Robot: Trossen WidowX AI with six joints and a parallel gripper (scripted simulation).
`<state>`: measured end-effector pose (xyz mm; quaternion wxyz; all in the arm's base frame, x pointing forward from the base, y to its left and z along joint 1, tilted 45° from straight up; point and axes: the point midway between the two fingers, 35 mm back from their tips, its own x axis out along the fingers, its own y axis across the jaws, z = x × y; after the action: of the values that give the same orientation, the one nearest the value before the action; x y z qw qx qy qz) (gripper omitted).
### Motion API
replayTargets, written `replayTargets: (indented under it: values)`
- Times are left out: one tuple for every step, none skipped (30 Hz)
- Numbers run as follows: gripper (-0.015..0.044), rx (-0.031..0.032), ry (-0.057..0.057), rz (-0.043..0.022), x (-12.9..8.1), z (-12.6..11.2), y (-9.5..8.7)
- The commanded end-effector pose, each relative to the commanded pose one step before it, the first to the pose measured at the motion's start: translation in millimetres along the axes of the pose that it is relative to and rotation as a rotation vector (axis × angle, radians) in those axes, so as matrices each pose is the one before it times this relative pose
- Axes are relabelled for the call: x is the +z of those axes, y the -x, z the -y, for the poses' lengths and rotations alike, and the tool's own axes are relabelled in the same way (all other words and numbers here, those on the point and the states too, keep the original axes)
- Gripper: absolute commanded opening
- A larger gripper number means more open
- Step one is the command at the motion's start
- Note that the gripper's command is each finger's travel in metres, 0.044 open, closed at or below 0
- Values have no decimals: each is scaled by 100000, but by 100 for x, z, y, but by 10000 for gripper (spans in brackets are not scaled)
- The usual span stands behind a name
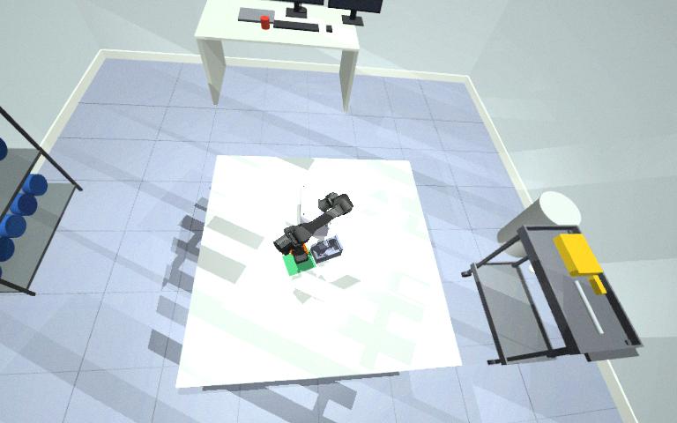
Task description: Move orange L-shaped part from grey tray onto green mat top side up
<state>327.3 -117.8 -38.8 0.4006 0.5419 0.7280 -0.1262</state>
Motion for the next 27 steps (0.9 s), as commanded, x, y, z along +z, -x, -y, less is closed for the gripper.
replayTargets:
  values:
    - [0,-395,-487,-683,-56,91,-886]
    - [0,4,2,-4,-1,-1,-163]
    - [0,4,2,-4,-1,-1,-161]
    - [0,4,2,-4,-1,-1,-159]
    - [0,4,2,-4,-1,-1,-158]
    - [0,4,2,-4,-1,-1,-158]
    - [0,4,2,-4,-1,-1,-159]
    - [0,4,2,-4,-1,-1,-159]
    - [0,4,2,-4,-1,-1,-160]
    - [0,4,2,-4,-1,-1,-160]
    - [0,4,2,-4,-1,-1,-160]
    - [0,4,2,-4,-1,-1,-159]
    - [0,4,2,-4,-1,-1,-159]
    - [0,4,2,-4,-1,-1,-159]
    - [0,4,2,-4,-1,-1,-159]
    - [0,4,2,-4,-1,-1,-159]
    - [0,4,2,-4,-1,-1,-159]
    - [0,4,2,-4,-1,-1,-159]
    - [0,4,2,-4,-1,-1,-159]
    - [0,4,2,-4,-1,-1,-159]
    - [0,4,2,-4,-1,-1,-159]
    - [0,4,2,-4,-1,-1,-159]
    - [0,4,2,-4,-1,-1,-159]
    - [0,4,2,-5,-1,-1,-159]
    - [0,4,2,-5,-1,-1,-159]
    - [0,4,2,-5,-1,-1,-159]
    - [0,4,2,-5,-1,-1,-159]
